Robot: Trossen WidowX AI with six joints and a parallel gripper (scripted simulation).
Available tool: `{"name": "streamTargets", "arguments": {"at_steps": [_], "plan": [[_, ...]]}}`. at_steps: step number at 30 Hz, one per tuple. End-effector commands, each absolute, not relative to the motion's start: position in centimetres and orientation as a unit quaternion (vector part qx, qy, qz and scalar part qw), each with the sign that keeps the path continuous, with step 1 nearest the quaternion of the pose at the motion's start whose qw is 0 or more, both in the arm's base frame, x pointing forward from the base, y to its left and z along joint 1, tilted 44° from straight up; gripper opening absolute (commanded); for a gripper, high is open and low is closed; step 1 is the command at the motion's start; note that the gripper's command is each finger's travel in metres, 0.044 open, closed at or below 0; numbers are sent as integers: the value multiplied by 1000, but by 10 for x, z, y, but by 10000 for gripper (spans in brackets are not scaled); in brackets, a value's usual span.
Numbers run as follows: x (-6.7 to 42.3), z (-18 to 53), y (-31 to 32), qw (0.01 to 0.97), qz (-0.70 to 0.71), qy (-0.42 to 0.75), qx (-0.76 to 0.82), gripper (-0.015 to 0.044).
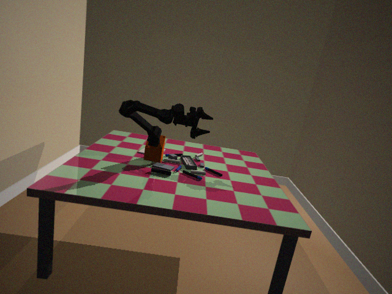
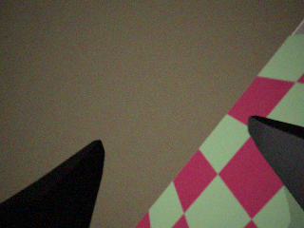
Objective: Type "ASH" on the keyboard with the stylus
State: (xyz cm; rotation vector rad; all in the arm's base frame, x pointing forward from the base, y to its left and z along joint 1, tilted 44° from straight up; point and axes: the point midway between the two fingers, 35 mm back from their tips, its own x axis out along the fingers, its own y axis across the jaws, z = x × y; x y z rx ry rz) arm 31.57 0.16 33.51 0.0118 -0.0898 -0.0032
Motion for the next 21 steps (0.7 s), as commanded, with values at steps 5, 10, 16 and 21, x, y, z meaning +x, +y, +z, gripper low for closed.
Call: {"name": "streamTargets", "arguments": {"at_steps": [5, 10, 16, 21], "plan": [[345, 282, 15, 998, -2, 60, 22, 309], [368, 201, 40, 978, -6, 206, 17, 177], [367, 105, 70, 934, -13, 356, -30, 20], [343, 29, 83, 871, -42, 481, -90, 0]]}}
